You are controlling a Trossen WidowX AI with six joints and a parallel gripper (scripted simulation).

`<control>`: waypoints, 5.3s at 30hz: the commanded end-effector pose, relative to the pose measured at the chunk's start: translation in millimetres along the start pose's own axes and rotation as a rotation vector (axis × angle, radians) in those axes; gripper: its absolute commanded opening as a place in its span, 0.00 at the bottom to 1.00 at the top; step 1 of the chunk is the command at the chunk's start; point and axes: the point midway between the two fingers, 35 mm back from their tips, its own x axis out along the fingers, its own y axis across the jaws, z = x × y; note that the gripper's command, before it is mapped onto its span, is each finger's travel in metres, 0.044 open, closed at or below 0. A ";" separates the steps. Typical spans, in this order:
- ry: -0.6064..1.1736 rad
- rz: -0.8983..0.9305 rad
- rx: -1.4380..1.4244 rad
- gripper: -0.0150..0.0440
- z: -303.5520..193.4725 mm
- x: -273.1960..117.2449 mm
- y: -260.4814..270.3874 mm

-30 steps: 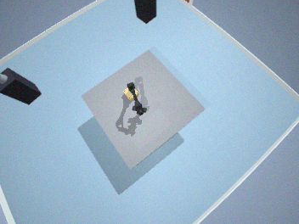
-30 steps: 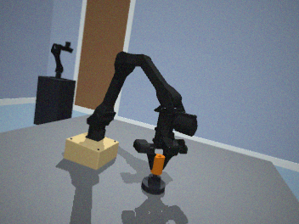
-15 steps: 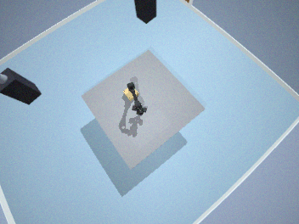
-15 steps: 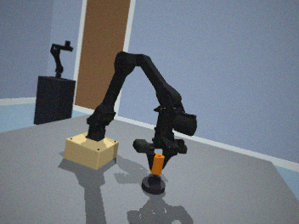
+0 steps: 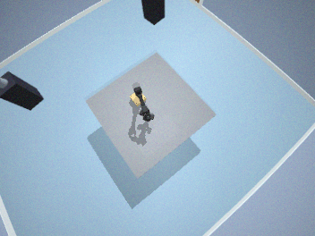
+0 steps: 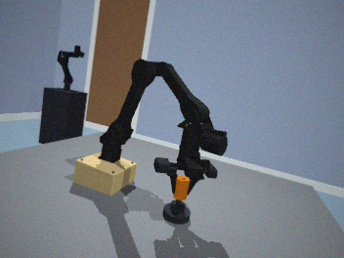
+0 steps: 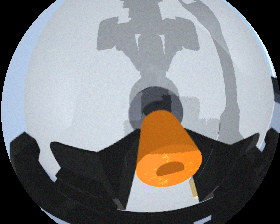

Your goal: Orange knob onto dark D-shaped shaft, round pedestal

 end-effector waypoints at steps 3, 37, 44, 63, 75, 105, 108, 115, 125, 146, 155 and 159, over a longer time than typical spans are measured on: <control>-0.003 0.002 0.022 0.25 1.2 1.4 1.8; -0.003 0.003 0.231 0.25 1.2 -1.6 1.1; -0.003 0.003 0.231 0.25 0.8 1.7 1.3; -0.003 0.002 0.231 0.25 0.0 0.1 -0.9; -0.003 0.003 0.441 0.25 1.8 -1.4 2.2; -0.002 0.003 0.565 0.25 1.1 -1.6 0.4; -0.002 0.003 0.650 0.25 2.1 -2.0 2.0; -0.002 0.003 0.650 0.25 1.4 1.8 1.8; -0.002 0.003 0.650 0.25 0.2 3.3 -0.1; -0.002 0.003 0.849 0.25 1.4 -2.0 2.0; -0.002 0.003 0.859 0.25 0.6 1.5 1.0; -0.002 0.003 0.859 0.25 0.2 2.3 0.2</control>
